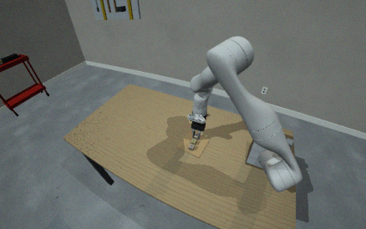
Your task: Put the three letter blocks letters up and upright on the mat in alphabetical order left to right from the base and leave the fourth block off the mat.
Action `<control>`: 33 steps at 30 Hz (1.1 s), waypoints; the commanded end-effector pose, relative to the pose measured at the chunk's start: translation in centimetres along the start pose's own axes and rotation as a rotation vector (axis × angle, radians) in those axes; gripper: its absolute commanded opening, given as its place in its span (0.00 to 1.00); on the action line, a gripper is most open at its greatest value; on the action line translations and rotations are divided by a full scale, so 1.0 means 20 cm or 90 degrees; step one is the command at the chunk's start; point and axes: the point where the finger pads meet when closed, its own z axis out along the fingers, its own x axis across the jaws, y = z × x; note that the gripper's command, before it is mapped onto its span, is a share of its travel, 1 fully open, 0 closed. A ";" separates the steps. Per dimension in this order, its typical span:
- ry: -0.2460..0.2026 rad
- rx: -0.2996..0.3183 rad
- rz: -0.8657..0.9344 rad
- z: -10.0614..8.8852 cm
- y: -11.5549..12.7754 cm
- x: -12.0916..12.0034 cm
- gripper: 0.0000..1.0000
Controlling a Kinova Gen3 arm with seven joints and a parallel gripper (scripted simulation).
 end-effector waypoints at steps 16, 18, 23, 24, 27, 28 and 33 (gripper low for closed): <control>0.002 -0.003 -0.008 0.01 0.01 0.00 0.49; 0.002 -0.003 -0.008 0.01 0.01 0.00 0.49; 0.002 -0.002 -0.008 0.01 0.01 0.00 0.49; 0.001 -0.002 -0.008 0.01 0.01 0.00 0.49; 0.001 -0.002 -0.007 0.01 0.01 0.00 0.49; 0.001 -0.002 -0.007 0.01 0.01 0.00 0.49; 0.001 -0.002 -0.007 0.01 0.01 0.00 0.49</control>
